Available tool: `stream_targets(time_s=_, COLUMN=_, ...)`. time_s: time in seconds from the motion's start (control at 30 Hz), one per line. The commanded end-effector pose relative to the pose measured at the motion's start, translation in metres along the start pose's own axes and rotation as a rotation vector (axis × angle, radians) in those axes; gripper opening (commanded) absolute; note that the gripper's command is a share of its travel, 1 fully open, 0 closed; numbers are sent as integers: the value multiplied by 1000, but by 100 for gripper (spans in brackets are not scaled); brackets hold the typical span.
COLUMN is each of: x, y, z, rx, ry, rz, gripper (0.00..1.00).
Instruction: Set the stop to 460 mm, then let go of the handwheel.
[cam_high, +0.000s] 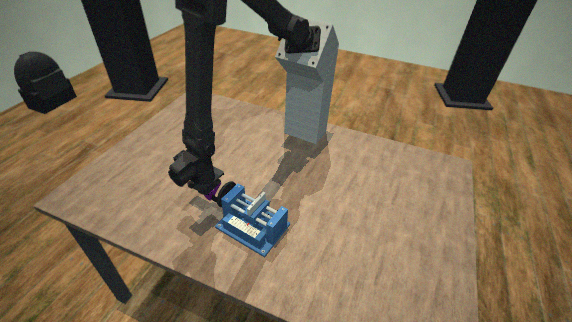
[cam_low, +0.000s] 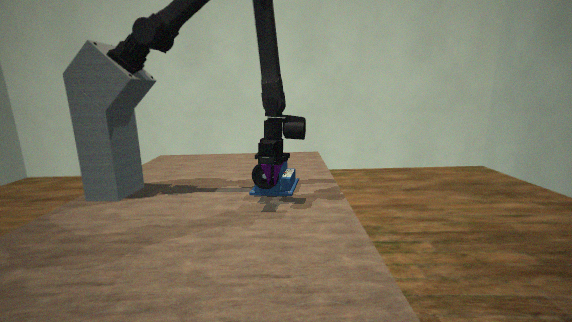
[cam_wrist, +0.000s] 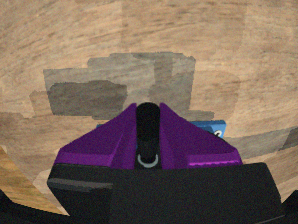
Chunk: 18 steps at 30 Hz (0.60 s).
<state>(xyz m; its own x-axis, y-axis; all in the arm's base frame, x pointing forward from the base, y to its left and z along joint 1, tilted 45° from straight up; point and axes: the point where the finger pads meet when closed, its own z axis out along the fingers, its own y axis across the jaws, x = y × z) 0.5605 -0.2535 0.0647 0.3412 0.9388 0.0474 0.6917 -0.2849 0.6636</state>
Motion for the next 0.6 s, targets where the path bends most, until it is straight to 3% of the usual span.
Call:
stream_targets(time_s=0.0, x=-7, y=29, z=-43, rx=-72, ry=-8, rz=4, gripper=6)
stream_targets(time_s=0.17, x=-6, y=25, z=-53, rx=-72, ry=-8, rz=3, gripper=6)
stream_targets(time_s=0.2, x=-1, y=42, z=-57, rx=-110, ry=-3, rz=-3, gripper=6)
stream_targets(time_s=0.37, x=-2, y=42, z=-60, rx=-117, ry=-5, rz=-3, gripper=6)
stream_targets(time_s=0.43, x=-4, y=23, z=-58, rx=-95, ry=-6, rz=0, gripper=6)
stream_targets(time_s=0.57, x=-7, y=2, z=-65, rx=-94, ry=-10, rz=-2, gripper=6)
